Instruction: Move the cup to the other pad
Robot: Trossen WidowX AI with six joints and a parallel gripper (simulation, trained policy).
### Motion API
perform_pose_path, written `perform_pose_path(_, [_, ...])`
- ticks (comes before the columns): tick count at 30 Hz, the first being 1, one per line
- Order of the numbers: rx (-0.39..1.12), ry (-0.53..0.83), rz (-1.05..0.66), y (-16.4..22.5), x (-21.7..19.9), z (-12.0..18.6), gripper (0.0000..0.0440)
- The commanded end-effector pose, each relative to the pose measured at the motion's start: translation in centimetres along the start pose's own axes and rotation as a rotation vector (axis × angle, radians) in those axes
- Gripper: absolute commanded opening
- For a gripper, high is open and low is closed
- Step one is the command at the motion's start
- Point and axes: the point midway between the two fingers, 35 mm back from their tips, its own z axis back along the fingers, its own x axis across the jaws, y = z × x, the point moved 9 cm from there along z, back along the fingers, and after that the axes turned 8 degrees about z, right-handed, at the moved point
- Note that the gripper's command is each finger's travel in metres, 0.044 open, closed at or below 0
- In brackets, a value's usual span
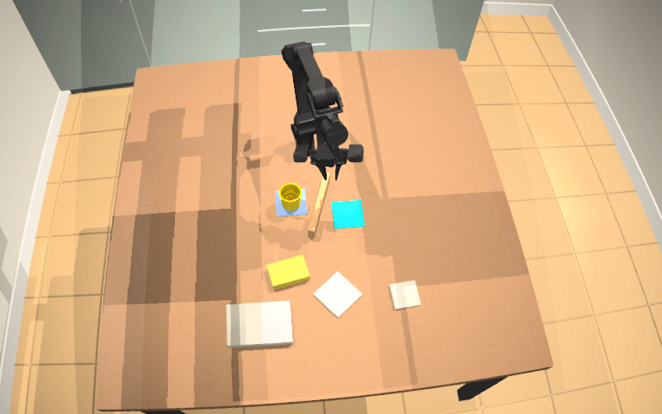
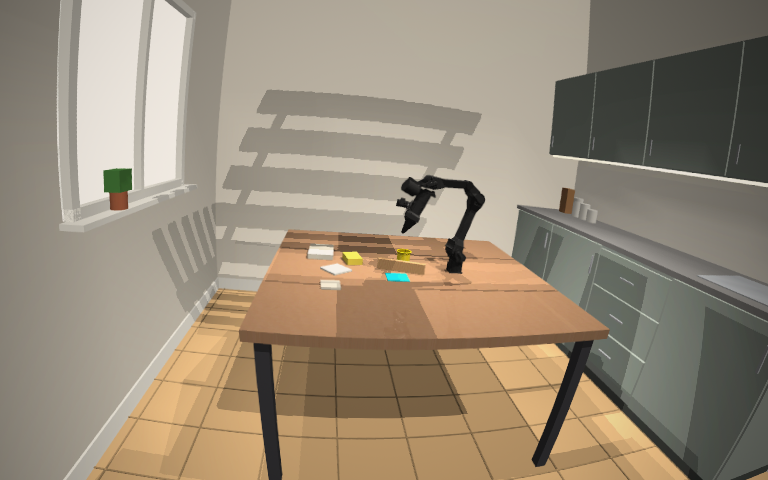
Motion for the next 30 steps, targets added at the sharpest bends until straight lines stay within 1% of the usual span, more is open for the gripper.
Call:
perform_pose_path(1, [0.045,0.022,0.013,-0.1,-0.2,-0.2,0.0125])
perform_pose_path(8, [0.149,0.063,0.038,-0.2,-0.7,-1.0,0.0118])
perform_pose_path(20, [0.31,0.122,0.077,-0.2,-2.2,-2.7,0.0122])
perform_pose_path(30, [0.413,0.153,0.095,0.1,-3.6,-4.3,0.0127])
